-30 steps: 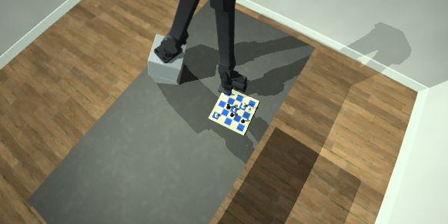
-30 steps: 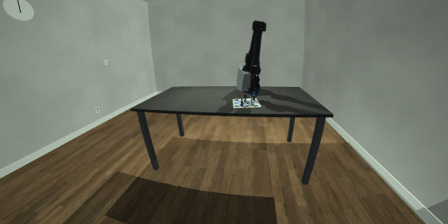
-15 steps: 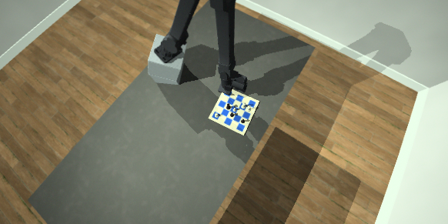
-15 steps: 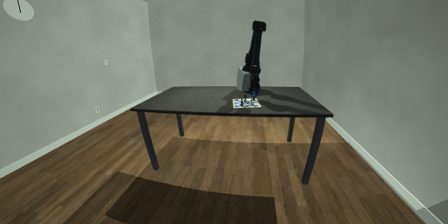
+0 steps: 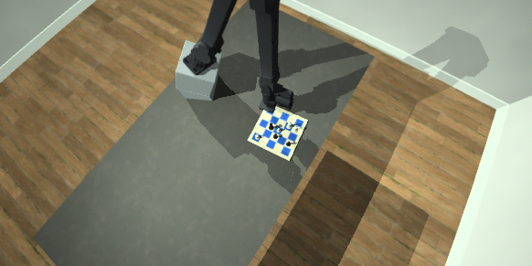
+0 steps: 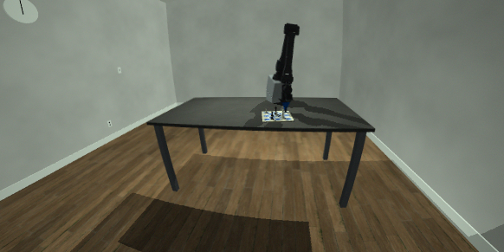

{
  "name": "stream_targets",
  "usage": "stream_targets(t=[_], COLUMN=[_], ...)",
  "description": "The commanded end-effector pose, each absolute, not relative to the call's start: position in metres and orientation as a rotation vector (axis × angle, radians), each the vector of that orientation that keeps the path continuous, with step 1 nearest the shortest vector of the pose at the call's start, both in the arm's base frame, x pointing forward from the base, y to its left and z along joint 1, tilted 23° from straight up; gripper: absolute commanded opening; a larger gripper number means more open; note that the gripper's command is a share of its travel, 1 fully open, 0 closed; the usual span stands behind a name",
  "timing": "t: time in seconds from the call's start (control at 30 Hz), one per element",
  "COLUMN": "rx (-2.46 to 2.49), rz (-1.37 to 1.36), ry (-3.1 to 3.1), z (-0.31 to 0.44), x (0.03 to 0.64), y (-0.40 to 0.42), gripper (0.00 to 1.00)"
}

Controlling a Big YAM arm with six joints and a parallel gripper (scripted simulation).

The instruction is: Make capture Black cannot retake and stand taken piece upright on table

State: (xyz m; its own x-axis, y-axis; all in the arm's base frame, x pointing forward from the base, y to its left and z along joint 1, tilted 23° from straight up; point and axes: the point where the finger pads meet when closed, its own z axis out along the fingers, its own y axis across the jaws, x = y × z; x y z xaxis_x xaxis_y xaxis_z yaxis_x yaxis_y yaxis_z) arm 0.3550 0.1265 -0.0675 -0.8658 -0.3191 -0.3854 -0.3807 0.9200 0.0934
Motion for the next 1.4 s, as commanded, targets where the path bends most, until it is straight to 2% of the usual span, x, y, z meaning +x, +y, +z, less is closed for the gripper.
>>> stream_targets(t=[0.0,0.9,1.37], rx=[-0.51,-0.51,-0.508], rz=[0.236,0.236,0.232], ry=[2.695,2.695,2.697], z=[-0.064,-0.064,-0.012], x=[0.36,0.36,0.34], y=[0.13,0.13,0.111], gripper=[0.0,0.0,0.0])
